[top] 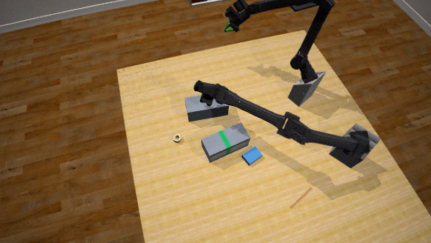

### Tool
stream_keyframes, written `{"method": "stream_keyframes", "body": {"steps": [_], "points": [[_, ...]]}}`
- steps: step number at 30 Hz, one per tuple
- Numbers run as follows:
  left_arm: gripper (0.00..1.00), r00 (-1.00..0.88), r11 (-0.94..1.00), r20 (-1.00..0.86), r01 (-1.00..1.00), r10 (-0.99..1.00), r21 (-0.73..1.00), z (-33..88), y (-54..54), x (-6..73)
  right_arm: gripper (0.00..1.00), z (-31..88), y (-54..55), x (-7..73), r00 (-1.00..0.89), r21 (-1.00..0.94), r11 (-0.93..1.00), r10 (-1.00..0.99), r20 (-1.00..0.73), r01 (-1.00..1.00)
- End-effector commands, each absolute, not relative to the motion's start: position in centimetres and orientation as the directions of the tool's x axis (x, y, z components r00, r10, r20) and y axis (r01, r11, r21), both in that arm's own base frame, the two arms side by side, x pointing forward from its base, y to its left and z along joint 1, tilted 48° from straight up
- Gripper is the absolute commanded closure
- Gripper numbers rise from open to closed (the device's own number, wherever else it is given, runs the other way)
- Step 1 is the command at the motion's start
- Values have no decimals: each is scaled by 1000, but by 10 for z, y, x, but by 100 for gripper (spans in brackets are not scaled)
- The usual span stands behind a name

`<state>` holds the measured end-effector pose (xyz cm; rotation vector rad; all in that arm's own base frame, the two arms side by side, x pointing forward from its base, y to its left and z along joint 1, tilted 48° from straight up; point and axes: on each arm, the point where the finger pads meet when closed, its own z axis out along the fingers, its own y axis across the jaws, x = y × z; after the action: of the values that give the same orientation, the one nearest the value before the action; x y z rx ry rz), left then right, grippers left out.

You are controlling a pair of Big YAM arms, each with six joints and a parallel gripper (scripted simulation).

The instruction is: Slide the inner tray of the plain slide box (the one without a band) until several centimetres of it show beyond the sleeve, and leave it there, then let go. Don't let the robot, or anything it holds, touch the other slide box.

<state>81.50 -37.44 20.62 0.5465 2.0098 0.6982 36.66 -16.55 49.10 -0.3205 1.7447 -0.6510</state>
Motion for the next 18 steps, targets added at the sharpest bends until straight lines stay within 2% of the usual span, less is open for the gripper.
{"method": "stream_keyframes", "body": {"steps": [1,18], "points": [[100,-485,714,-584,131,651,688,217,-387,818,100,526,-175,369,-230,-565,804,-523,-820,184],[100,-465,704,-575,168,674,690,214,-414,808,100,523,-173,359,-232,-576,795,-533,-814,190]]}}
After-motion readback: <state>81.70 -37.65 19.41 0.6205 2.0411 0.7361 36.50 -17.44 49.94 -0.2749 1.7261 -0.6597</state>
